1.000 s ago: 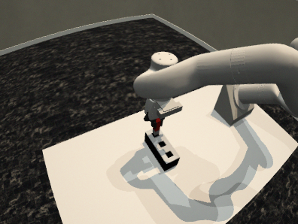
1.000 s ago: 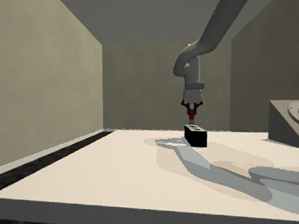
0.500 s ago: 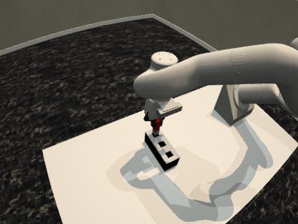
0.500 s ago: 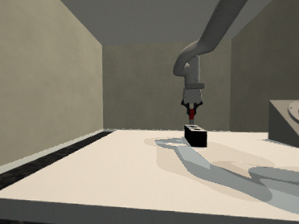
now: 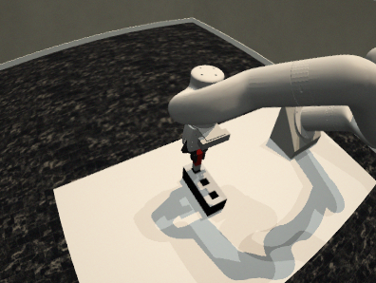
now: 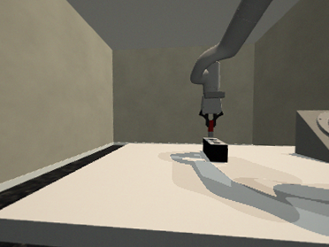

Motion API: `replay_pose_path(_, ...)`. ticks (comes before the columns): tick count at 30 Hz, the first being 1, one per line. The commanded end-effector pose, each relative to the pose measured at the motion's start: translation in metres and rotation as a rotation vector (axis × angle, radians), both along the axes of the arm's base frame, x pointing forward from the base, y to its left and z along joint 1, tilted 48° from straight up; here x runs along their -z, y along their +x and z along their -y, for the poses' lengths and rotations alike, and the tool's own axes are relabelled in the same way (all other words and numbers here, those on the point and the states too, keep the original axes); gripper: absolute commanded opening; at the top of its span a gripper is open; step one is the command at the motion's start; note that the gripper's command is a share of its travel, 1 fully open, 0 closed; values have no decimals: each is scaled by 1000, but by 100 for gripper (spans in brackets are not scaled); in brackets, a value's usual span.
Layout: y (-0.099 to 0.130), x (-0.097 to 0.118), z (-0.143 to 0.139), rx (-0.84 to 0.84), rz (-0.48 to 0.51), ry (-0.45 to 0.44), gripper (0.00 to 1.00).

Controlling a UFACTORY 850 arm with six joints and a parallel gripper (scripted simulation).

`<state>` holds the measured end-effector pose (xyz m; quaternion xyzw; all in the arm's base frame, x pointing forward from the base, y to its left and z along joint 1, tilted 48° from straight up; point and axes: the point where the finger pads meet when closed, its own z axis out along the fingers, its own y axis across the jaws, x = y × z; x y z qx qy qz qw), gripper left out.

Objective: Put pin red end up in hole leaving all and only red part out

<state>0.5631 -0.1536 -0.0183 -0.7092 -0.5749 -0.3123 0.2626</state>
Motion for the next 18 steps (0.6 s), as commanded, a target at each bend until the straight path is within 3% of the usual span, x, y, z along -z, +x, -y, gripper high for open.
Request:
replay_pose_path(1,1,-1,1,1,1,-1,0)
replay_pose_path(18,1,2,-2,1,1,-1,0)
